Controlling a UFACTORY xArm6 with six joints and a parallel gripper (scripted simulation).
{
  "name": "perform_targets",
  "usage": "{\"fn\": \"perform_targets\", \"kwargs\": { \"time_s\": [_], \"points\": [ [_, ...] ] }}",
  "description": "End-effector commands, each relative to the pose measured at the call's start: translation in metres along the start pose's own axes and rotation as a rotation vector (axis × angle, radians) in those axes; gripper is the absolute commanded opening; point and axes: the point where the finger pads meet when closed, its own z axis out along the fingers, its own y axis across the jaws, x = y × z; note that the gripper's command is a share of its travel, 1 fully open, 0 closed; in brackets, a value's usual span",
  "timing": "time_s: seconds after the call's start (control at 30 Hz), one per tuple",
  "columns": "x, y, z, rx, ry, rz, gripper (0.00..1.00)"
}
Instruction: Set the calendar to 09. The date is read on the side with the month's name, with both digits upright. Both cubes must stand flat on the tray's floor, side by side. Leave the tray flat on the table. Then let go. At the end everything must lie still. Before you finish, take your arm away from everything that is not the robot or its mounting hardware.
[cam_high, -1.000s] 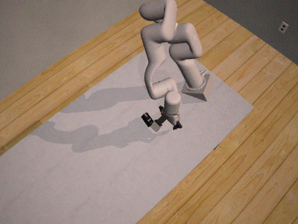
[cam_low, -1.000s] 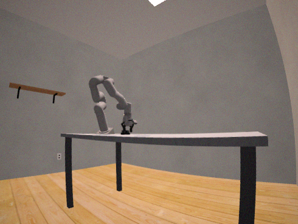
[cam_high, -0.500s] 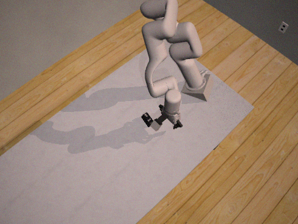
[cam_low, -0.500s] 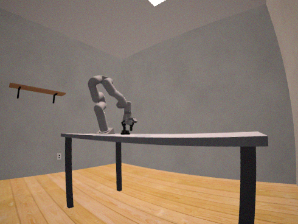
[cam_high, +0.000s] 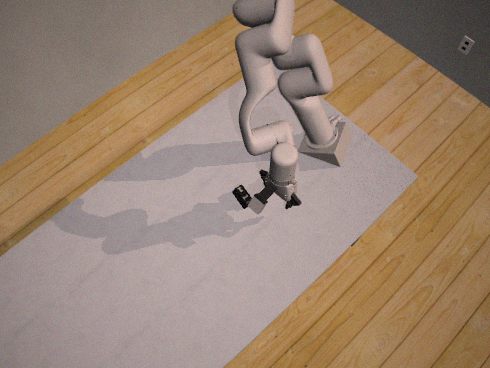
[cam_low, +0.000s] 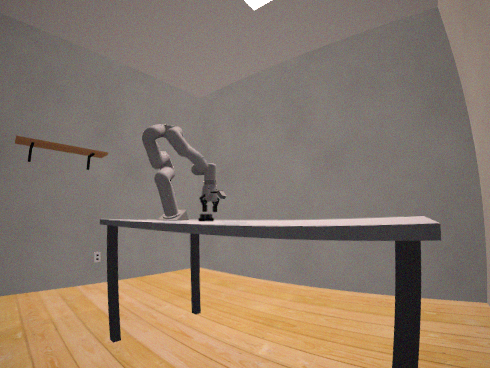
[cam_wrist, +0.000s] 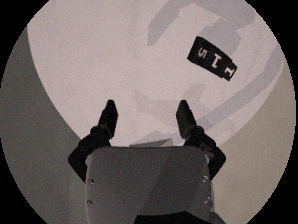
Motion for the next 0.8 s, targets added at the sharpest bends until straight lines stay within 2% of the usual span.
{"fn": "perform_targets", "kwargs": {
  "time_s": [0.0, 0.1, 0.2, 0.33, 0.47, 0.63, 0.77],
  "points": [
    [0.006, 0.006, -0.001, 0.004, 0.001, -0.063, 1.00],
    [0.016, 0.021, -0.001, 0.004, 0.001, -0.063, 1.00],
    [0.017, 0.021, -0.001, 0.004, 0.001, -0.072, 1.00],
    [0.019, 0.024, -0.001, 0.004, 0.001, -0.178, 1.00],
    [0.033, 0.044, -0.001, 0.004, 0.001, -0.194, 1.00],
    [0.033, 0.045, -0.001, 0.004, 0.001, -0.203, 1.00],
    [0.035, 0.048, -0.001, 0.004, 0.001, -0.309, 1.00]
  ]
}}
